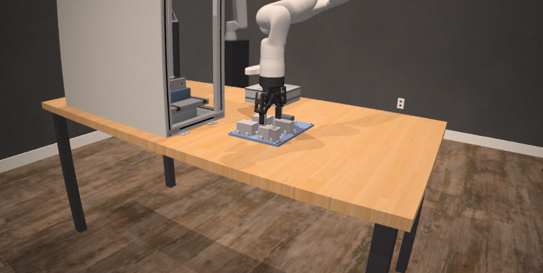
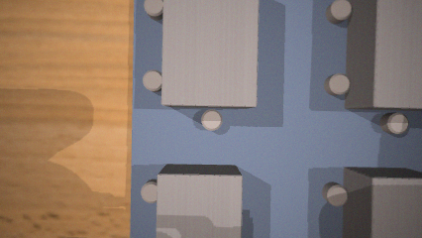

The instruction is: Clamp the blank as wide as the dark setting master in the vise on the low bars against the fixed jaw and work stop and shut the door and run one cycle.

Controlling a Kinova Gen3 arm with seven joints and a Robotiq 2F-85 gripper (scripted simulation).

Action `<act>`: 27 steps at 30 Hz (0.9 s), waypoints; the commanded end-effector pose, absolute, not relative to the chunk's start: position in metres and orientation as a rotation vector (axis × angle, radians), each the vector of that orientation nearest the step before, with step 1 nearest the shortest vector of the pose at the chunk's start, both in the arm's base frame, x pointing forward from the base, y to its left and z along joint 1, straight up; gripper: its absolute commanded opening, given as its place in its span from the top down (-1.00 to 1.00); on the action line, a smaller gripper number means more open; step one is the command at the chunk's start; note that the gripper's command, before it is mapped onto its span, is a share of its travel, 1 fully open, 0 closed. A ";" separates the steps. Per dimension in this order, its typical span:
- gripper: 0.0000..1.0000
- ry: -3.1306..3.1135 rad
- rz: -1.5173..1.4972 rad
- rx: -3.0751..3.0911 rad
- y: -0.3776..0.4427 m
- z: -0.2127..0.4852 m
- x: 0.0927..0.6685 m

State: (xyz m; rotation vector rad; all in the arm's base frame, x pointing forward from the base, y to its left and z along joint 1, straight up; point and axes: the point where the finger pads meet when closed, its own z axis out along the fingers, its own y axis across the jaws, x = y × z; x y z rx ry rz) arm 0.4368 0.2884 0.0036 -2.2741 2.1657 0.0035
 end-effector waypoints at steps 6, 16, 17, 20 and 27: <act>-1.00 2.162 0.001 -2.269 0.286 0.001 0.440; -1.00 2.165 0.002 -2.271 0.287 0.001 0.438; -1.00 2.164 0.002 -2.270 0.287 0.000 0.438; -1.00 2.162 0.001 -2.269 0.287 -0.002 0.438; -1.00 2.162 0.001 -2.269 0.287 -0.002 0.438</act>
